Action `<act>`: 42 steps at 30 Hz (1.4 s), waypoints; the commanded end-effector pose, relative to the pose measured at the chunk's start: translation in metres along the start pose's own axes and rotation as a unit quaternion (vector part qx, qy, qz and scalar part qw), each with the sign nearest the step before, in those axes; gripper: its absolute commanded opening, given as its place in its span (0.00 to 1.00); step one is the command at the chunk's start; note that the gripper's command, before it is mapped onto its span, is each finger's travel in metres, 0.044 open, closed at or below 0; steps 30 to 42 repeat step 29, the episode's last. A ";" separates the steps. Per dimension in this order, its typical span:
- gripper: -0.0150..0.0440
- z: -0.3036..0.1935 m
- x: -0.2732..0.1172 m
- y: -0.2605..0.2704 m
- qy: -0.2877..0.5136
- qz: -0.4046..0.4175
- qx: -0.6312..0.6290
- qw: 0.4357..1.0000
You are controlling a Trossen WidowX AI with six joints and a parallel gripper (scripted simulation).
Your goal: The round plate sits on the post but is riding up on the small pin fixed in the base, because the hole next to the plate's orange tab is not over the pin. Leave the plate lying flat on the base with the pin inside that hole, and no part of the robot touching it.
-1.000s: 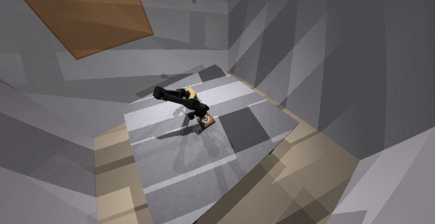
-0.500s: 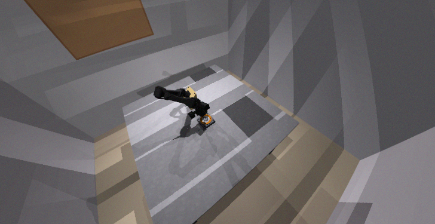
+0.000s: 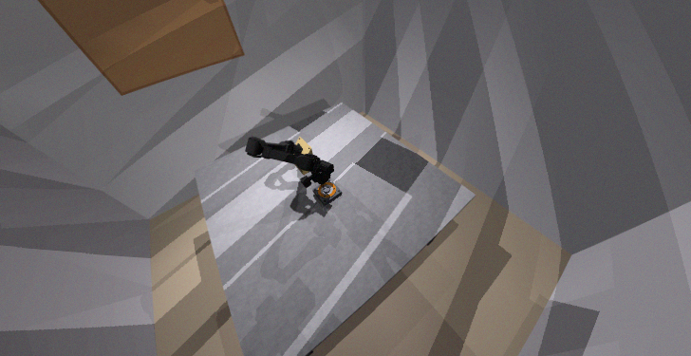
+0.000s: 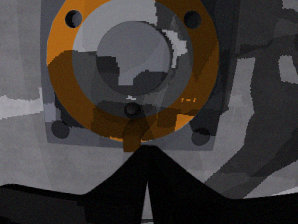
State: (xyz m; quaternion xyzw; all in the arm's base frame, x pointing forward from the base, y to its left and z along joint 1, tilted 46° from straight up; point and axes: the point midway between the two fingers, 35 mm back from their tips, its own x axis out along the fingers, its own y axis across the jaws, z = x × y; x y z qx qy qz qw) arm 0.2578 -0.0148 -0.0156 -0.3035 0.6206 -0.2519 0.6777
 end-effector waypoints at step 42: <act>0.25 -0.002 -0.033 0.002 0.001 0.000 -0.004 1.000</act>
